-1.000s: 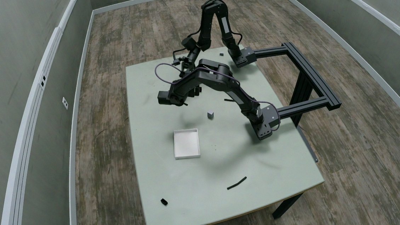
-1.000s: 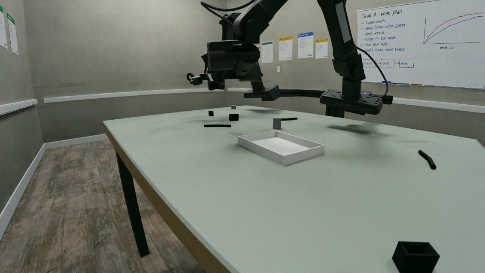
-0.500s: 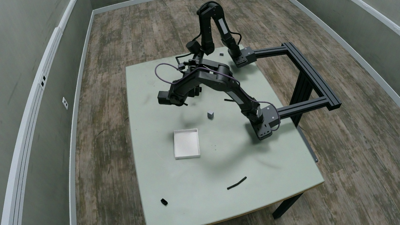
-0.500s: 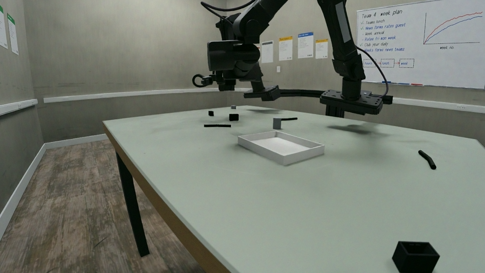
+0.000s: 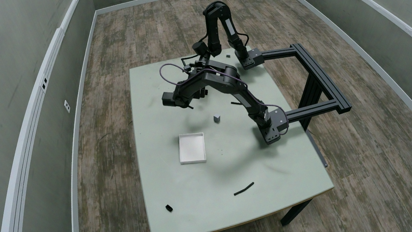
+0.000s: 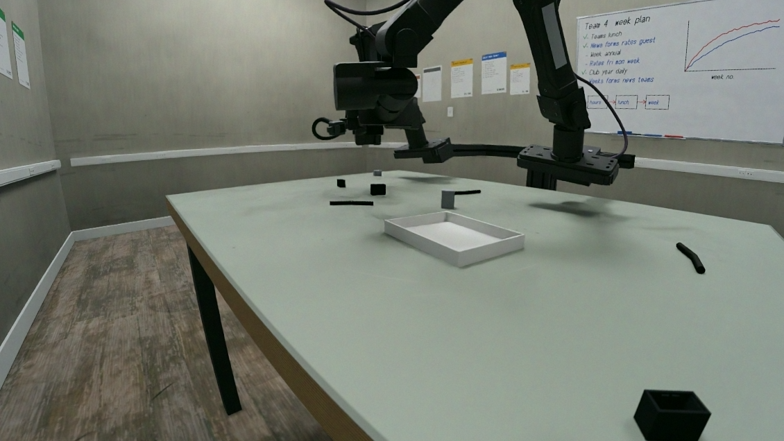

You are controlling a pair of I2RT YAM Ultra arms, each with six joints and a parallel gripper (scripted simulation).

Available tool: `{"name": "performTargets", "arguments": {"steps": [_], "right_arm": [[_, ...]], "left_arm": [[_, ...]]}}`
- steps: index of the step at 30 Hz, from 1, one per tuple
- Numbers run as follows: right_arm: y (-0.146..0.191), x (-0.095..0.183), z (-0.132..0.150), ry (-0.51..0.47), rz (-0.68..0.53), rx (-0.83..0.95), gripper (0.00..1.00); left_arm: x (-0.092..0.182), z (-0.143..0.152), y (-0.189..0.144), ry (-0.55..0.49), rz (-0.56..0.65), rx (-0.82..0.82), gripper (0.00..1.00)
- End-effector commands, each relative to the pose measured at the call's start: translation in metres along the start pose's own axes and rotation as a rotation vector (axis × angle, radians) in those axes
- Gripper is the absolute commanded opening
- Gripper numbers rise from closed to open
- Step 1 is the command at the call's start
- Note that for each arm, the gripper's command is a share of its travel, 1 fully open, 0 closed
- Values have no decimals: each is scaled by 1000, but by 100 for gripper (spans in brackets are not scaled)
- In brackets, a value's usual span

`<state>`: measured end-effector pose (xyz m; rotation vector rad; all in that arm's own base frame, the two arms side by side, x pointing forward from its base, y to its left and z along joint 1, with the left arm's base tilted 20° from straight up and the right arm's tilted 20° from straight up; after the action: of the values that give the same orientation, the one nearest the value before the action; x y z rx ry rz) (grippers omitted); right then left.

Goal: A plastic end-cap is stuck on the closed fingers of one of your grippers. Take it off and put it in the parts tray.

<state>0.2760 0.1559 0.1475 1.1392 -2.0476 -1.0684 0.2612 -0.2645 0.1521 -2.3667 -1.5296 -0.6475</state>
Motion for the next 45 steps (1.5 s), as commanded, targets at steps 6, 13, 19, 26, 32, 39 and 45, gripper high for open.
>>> {"name": "performTargets", "arguments": {"steps": [6, 13, 19, 26, 32, 39, 45], "right_arm": [[10, 0, 0, -2, -25, 25, 0], [10, 0, 0, -2, -25, 25, 0], [10, 0, 0, -2, -25, 25, 0], [10, 0, 0, -2, -25, 25, 0], [10, 0, 0, -2, -25, 25, 0], [10, 0, 0, -3, -25, 26, 0], [6, -1, -1, -4, -17, 19, 0]], "left_arm": [[-6, -7, 6, -23, -6, -55, 58], [-17, 2, 0, -19, 14, -16, 58], [-36, 1, -1, -17, 14, -15, 52], [-42, -4, -1, -22, 6, -30, 44], [-39, -10, -1, -26, -4, -48, 30], [-27, 4, 5, -26, 5, -18, 28], [24, 32, 11, -23, 8, -6, 28]]}}
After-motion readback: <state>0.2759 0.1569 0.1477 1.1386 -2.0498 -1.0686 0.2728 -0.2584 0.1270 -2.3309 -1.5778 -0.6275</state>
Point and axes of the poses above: on each arm, the point where the finger pads meet when closed, its own x axis back along the fingers, its own y axis across the jaws, z = x × y, the point moved 6 cm from there along x, back along the fingers, and after that the axes turned 13 degrees about x, right-handed, at the moved point
